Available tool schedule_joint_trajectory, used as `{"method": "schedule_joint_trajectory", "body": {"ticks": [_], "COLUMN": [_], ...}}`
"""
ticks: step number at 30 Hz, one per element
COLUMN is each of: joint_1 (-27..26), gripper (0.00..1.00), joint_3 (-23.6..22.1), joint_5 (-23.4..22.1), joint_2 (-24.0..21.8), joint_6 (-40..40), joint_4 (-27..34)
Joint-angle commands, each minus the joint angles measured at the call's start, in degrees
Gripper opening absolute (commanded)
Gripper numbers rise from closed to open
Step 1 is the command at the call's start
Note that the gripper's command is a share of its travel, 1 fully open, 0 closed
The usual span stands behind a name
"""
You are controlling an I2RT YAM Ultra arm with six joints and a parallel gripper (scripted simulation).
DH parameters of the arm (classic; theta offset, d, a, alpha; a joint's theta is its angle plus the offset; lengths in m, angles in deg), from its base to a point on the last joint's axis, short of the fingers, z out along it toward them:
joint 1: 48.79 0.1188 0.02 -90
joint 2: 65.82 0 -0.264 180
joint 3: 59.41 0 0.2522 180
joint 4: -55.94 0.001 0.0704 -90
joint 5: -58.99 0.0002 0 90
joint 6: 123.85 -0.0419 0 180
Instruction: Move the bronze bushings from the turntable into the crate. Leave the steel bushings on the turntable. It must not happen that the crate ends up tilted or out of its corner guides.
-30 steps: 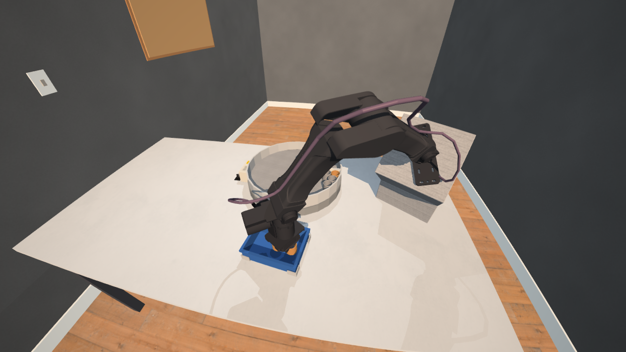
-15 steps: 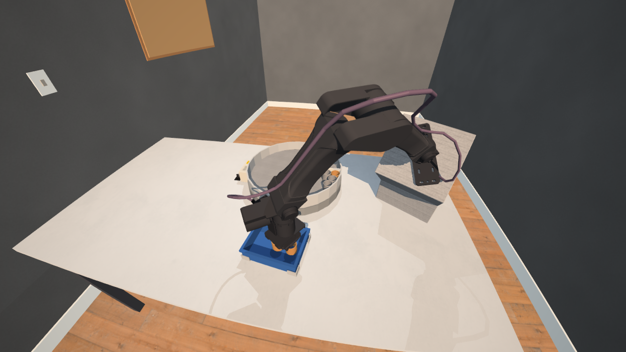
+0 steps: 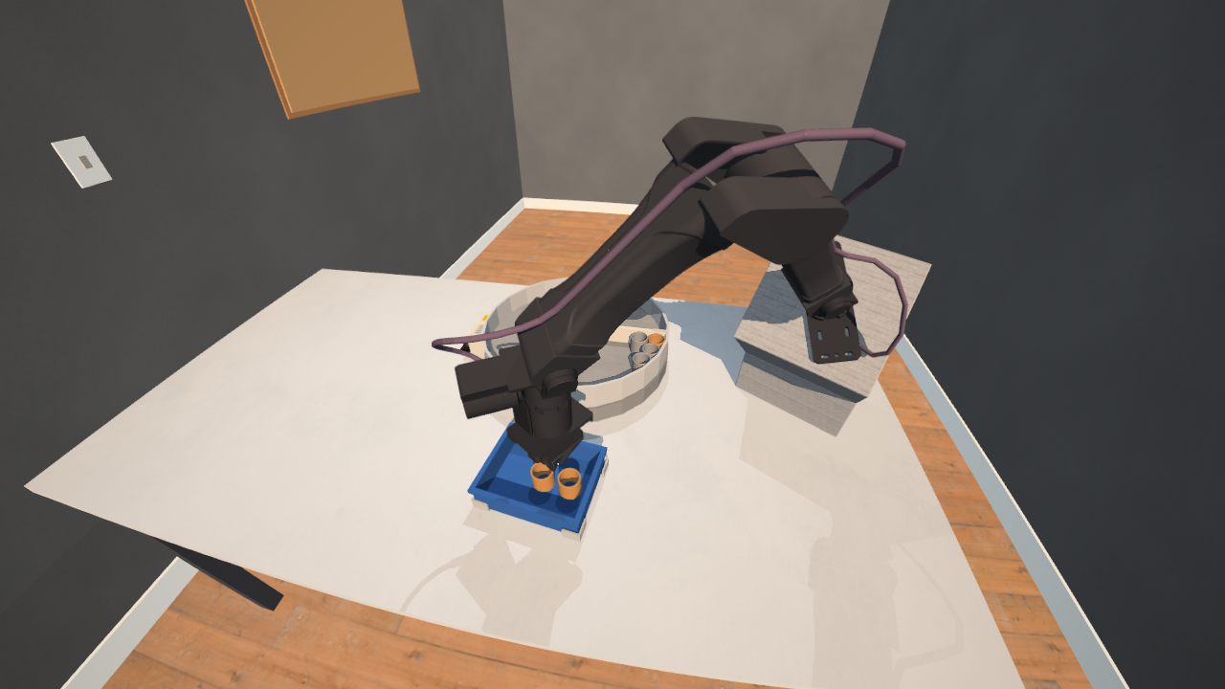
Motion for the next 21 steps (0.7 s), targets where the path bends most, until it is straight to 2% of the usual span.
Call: {"method": "schedule_joint_trajectory", "body": {"ticks": [1,21], "joint_1": [-1.9,-2.5], "gripper": [0.16,0.16], "joint_3": [0.5,1.5], "joint_5": [-1.0,-0.8], "joint_2": [-3.1,-3.2], "joint_6": [1.5,2.0], "joint_4": [4.1,5.5]}}
